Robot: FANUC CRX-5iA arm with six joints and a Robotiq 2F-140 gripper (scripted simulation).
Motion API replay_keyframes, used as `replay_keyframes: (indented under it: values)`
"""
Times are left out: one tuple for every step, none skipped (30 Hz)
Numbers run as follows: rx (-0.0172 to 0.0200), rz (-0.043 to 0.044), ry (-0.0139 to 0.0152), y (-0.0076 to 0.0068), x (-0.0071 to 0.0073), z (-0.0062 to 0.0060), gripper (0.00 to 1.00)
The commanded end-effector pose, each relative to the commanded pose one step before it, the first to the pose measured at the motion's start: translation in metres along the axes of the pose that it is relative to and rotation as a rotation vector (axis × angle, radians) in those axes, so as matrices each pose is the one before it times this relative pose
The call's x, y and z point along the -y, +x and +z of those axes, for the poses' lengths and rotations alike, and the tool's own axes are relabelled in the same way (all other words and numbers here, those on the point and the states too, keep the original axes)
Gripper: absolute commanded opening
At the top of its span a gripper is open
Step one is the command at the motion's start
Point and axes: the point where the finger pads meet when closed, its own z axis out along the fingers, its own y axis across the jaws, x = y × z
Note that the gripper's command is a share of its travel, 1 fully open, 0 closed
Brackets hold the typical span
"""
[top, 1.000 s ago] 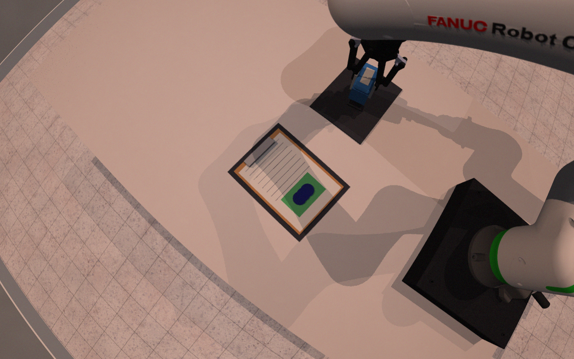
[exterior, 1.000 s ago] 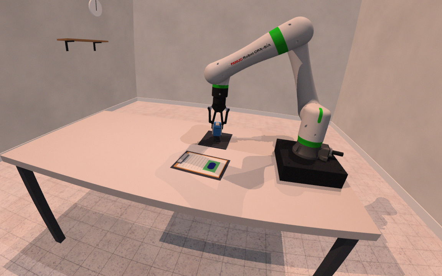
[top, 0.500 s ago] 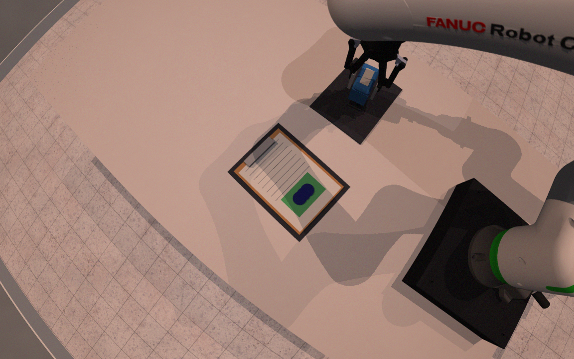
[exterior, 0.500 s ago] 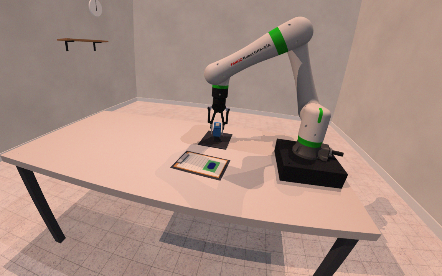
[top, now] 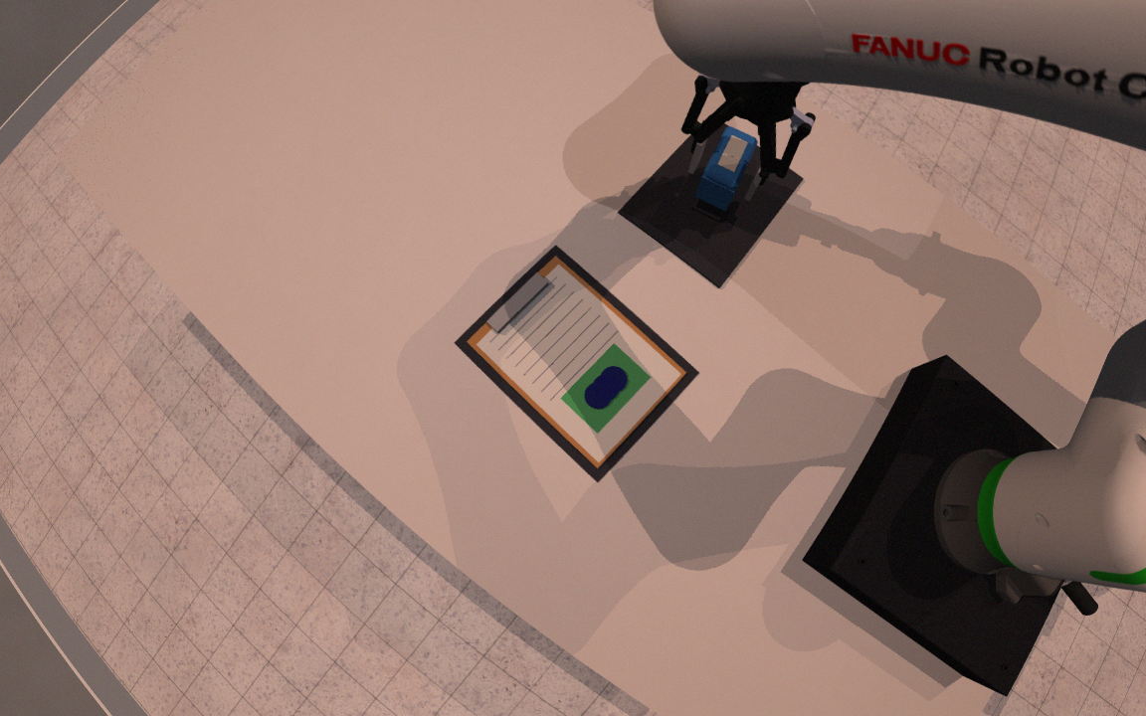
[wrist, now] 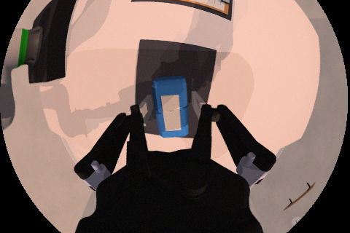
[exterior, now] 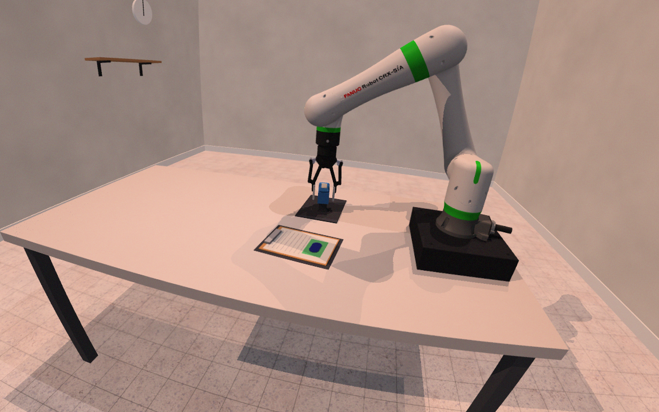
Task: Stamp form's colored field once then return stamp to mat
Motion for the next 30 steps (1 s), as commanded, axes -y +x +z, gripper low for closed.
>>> replay_keyframes:
  values:
    - [0.00026, 0.00003, -0.00036, -0.00011, -0.00017, -0.00019, 0.51]
    - [0.00000, 0.00000, 0.00000, 0.00000, 0.00000, 0.00000, 0.51]
    - [0.00000, 0.00000, 0.00000, 0.00000, 0.00000, 0.00000, 0.51]
    - [0.00000, 0.00000, 0.00000, 0.00000, 0.00000, 0.00000, 0.51]
    - [0.00000, 0.00000, 0.00000, 0.00000, 0.00000, 0.00000, 0.51]
    - [0.00000, 0.00000, 0.00000, 0.00000, 0.00000, 0.00000, 0.51]
    - [0.00000, 0.00000, 0.00000, 0.00000, 0.00000, 0.00000, 0.51]
    - [0.00000, 0.00000, 0.00000, 0.00000, 0.00000, 0.00000, 0.51]
    - [0.00000, 0.00000, 0.00000, 0.00000, 0.00000, 0.00000, 0.51]
    - [0.00000, 0.00000, 0.00000, 0.00000, 0.00000, 0.00000, 0.51]
    - [0.00000, 0.00000, 0.00000, 0.00000, 0.00000, 0.00000, 0.51]
    - [0.00000, 0.00000, 0.00000, 0.00000, 0.00000, 0.00000, 0.51]
    - [0.00000, 0.00000, 0.00000, 0.00000, 0.00000, 0.00000, 0.51]
    - [0.00000, 0.00000, 0.00000, 0.00000, 0.00000, 0.00000, 0.51]
    - [0.00000, 0.00000, 0.00000, 0.00000, 0.00000, 0.00000, 0.51]
    - [0.00000, 0.00000, 0.00000, 0.00000, 0.00000, 0.00000, 0.51]
    - [0.00000, 0.00000, 0.00000, 0.00000, 0.00000, 0.00000, 0.51]
    - [0.00000, 0.00000, 0.00000, 0.00000, 0.00000, 0.00000, 0.51]
    - [0.00000, 0.00000, 0.00000, 0.00000, 0.00000, 0.00000, 0.51]
    - [0.00000, 0.00000, 0.00000, 0.00000, 0.00000, -0.00059, 0.51]
    - [0.00000, 0.00000, 0.00000, 0.00000, 0.00000, -0.00350, 0.51]
    - [0.00000, 0.00000, 0.00000, 0.00000, 0.00000, -0.00764, 0.51]
    - [0.00000, 0.00000, 0.00000, 0.00000, 0.00000, 0.00000, 0.51]
    - [0.00000, 0.00000, 0.00000, 0.00000, 0.00000, 0.00000, 0.51]
    - [0.00000, 0.00000, 0.00000, 0.00000, 0.00000, -0.01158, 0.51]
    - [0.00000, 0.00000, 0.00000, 0.00000, 0.00000, -0.01431, 0.51]
    - [0.00000, 0.00000, 0.00000, 0.00000, 0.00000, -0.01524, 0.51]
    - [0.00000, 0.00000, 0.00000, 0.00000, 0.00000, -0.01421, 0.51]
    - [0.00000, 0.00000, 0.00000, 0.00000, 0.00000, -0.01142, 0.51]
    - [0.00000, 0.00000, 0.00000, 0.00000, 0.00000, -0.00750, 0.51]
